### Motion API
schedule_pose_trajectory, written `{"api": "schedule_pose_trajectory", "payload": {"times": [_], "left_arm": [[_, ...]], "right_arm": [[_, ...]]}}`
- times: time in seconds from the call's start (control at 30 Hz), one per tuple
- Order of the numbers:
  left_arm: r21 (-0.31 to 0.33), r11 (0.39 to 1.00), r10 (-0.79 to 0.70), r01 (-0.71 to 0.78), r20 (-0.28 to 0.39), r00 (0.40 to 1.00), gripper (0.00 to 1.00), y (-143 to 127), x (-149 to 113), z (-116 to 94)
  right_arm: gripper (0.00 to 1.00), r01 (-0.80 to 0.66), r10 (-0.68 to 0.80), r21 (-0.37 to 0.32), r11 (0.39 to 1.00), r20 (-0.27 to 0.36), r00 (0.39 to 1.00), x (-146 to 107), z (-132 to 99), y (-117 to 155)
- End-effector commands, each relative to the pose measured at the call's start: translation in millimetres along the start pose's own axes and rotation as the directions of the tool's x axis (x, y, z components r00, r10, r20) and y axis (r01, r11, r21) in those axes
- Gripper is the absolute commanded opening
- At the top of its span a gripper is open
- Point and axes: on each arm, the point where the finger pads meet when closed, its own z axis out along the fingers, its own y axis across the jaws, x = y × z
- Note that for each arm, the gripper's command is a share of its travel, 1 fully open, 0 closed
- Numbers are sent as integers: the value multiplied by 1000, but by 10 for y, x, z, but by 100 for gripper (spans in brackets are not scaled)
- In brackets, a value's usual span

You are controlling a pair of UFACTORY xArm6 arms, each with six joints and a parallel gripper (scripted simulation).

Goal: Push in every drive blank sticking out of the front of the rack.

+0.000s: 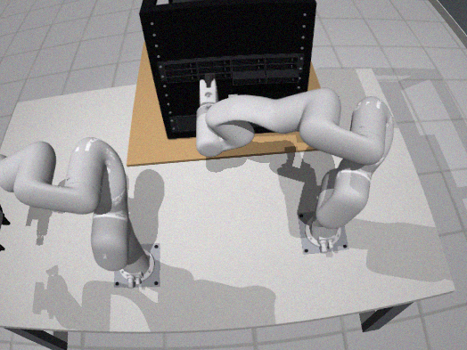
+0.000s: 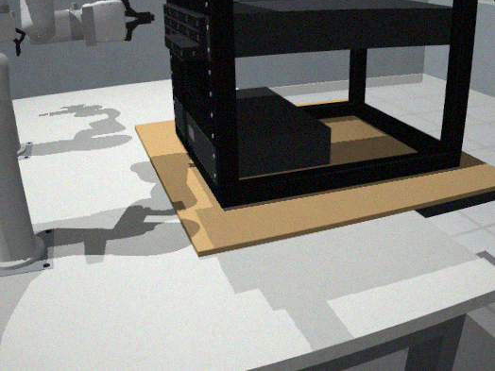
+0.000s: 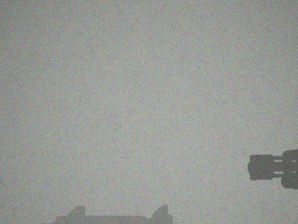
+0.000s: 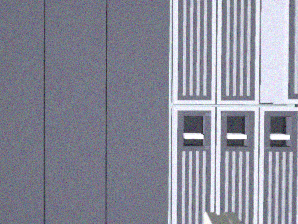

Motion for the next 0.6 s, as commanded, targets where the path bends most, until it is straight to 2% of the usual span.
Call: {"api": "schedule_pose_trajectory", "payload": {"times": [0.0, 0.57], "left_arm": [[0, 1000, 0, 0, -5, 1000, 100, 0, 10, -17], [0, 1000, 0, 0, -5, 1000, 100, 0, 10, -17]], "right_arm": [[0, -3, 3, 0, 1000, 2, 1000, 102, -4, -73], [0, -3, 3, 0, 1000, 2, 1000, 134, 66, -90]]}}
